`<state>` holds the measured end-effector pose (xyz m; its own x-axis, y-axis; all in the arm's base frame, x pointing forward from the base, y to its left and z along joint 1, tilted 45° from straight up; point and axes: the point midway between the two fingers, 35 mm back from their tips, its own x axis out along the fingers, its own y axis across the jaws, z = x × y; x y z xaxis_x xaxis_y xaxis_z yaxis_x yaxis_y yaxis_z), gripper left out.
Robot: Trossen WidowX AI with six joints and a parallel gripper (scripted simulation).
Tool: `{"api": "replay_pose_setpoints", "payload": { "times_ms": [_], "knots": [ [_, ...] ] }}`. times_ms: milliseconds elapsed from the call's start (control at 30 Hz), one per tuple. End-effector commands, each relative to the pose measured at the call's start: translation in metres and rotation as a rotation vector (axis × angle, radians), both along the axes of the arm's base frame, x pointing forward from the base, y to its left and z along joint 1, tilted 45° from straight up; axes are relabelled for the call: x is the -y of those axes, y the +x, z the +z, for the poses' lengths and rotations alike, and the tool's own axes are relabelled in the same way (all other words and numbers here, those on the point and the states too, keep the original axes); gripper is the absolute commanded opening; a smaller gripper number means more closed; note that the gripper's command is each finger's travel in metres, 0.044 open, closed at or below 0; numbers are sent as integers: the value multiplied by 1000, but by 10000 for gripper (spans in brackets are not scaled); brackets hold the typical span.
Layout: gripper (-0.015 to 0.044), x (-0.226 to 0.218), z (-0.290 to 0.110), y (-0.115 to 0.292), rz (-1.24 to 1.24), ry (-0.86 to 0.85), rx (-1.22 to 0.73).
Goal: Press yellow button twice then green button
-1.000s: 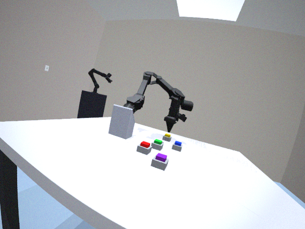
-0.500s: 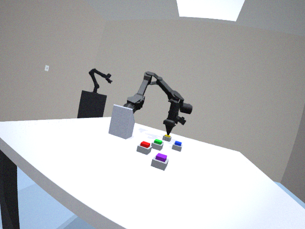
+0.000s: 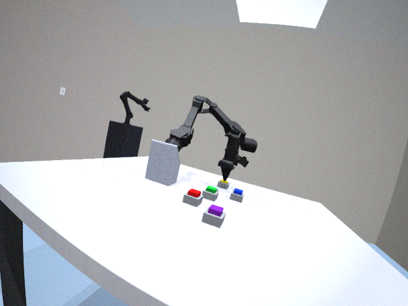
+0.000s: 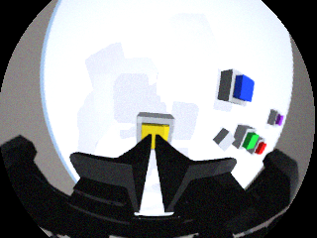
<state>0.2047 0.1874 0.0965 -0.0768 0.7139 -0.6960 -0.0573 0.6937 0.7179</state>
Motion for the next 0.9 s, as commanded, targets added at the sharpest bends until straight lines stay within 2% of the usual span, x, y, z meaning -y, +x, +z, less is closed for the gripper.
{"api": "replay_pose_setpoints", "payload": {
  "times_ms": [0,67,233,400,533,633,733,867],
  "knots": [
    [20,8,7,1,-1,-3,-1],
    [20,22,20,2,-2,-7,-5],
    [20,26,23,3,-3,-8,-5],
    [20,66,63,7,-3,-10,-6],
    [20,68,65,7,-3,-10,-6],
    [20,86,46,18,-9,-27,-2],
    [20,124,8,31,-14,-50,-1],
    [20,175,-41,29,-11,-49,-6]
  ]
}}
